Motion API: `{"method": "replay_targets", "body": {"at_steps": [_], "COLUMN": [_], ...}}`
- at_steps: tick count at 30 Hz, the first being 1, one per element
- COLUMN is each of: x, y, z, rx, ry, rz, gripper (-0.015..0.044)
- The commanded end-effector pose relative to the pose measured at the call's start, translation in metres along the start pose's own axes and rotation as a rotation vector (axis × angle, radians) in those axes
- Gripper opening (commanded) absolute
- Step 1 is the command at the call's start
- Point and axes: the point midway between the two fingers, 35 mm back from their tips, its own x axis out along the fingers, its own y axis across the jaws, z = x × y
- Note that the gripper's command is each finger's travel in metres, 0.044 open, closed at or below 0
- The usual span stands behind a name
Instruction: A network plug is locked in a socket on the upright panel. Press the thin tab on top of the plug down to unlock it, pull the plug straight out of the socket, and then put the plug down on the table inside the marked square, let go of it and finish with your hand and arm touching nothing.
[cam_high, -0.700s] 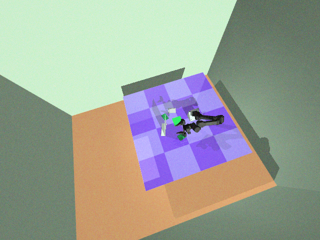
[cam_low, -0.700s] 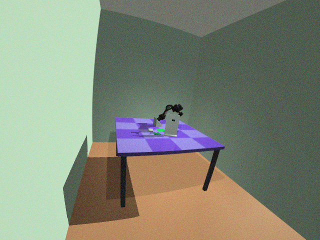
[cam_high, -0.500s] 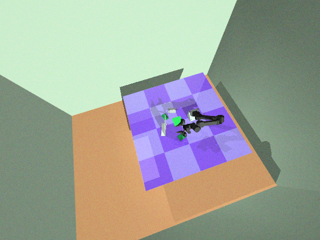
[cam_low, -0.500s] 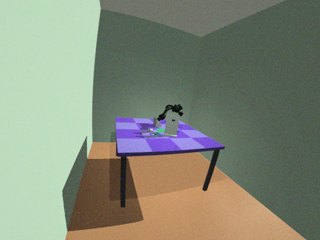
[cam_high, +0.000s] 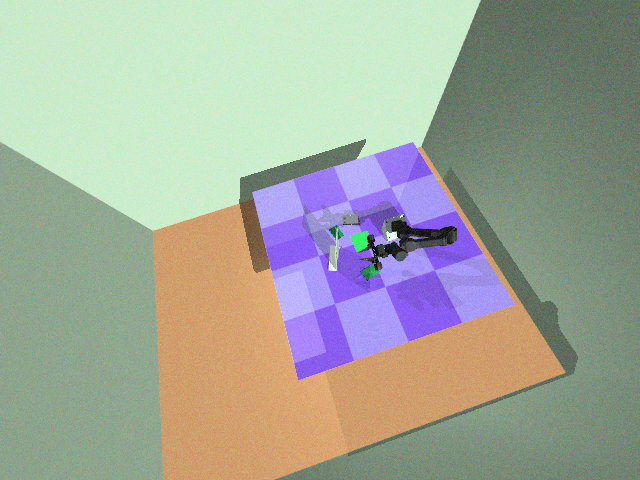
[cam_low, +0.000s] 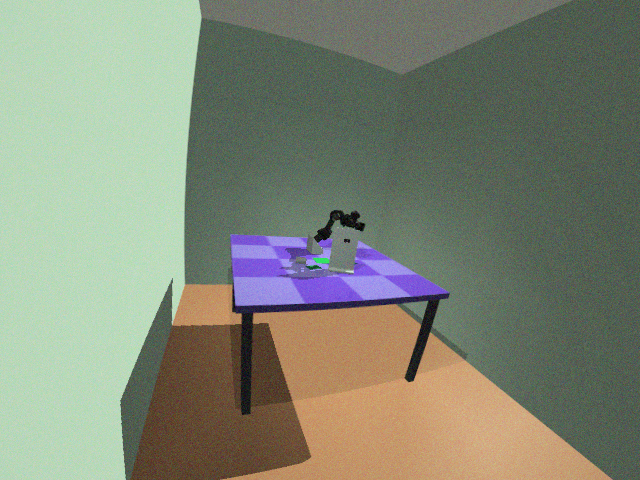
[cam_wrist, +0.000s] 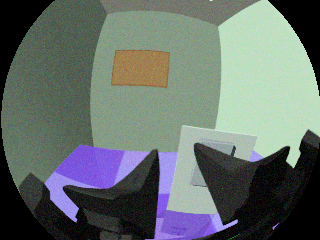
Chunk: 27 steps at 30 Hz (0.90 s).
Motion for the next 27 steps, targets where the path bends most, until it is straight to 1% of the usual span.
{"method": "replay_targets", "body": {"at_steps": [1,27], "x": [-0.004,-0.025], "y": [-0.003,-0.026], "z": [-0.007,-0.057], "rx": [0.129,1.022], "ry": [0.002,0.022], "rz": [-0.001,-0.029], "gripper": [0.0156,0.0156]}}
